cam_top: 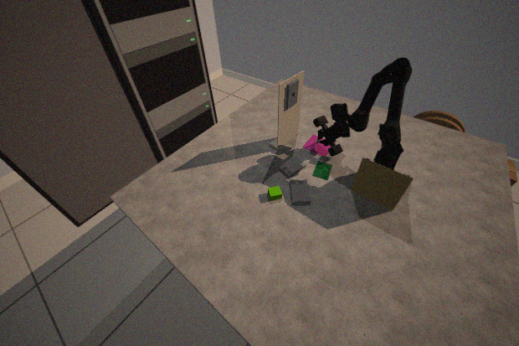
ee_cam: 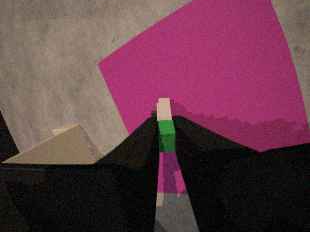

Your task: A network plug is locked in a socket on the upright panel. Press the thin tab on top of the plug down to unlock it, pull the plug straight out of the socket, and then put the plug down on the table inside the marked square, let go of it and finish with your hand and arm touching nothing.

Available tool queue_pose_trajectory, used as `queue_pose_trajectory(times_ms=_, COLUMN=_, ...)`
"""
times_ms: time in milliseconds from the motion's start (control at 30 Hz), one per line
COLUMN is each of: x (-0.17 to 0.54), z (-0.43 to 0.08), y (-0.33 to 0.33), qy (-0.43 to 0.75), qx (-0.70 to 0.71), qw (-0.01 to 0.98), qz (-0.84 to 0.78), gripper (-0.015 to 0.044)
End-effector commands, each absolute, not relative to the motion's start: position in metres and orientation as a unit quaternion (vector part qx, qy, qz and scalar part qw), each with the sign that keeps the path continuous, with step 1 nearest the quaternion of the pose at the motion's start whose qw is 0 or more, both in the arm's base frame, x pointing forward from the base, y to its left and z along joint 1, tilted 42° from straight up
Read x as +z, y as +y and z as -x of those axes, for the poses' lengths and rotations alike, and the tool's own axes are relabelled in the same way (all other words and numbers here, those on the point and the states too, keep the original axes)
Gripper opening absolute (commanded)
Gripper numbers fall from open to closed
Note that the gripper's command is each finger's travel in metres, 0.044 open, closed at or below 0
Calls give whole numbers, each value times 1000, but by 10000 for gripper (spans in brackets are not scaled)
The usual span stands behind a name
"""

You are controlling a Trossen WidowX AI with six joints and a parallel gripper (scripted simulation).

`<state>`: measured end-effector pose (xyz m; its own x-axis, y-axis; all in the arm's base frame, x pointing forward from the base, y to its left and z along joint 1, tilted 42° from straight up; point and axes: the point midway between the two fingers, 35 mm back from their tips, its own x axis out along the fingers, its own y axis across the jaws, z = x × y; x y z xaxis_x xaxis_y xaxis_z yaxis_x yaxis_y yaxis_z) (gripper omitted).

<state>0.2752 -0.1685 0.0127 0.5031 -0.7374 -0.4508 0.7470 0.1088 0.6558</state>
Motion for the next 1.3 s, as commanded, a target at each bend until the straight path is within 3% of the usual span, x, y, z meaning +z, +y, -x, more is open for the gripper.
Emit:
queue_pose_trajectory(times_ms=0, x=11, z=-275, y=-170, qy=9, qx=-499, qw=745, qz=-442, gripper=0)
queue_pose_trajectory(times_ms=333, x=13, z=-275, y=-170, qy=5, qx=-498, qw=745, qz=-444, gripper=0)
queue_pose_trajectory(times_ms=533, x=13, z=-275, y=-170, qy=5, qx=-498, qw=745, qz=-444, gripper=156)
queue_pose_trajectory(times_ms=1267, x=18, z=-268, y=-157, qy=8, qx=-499, qw=744, qz=-444, gripper=156)
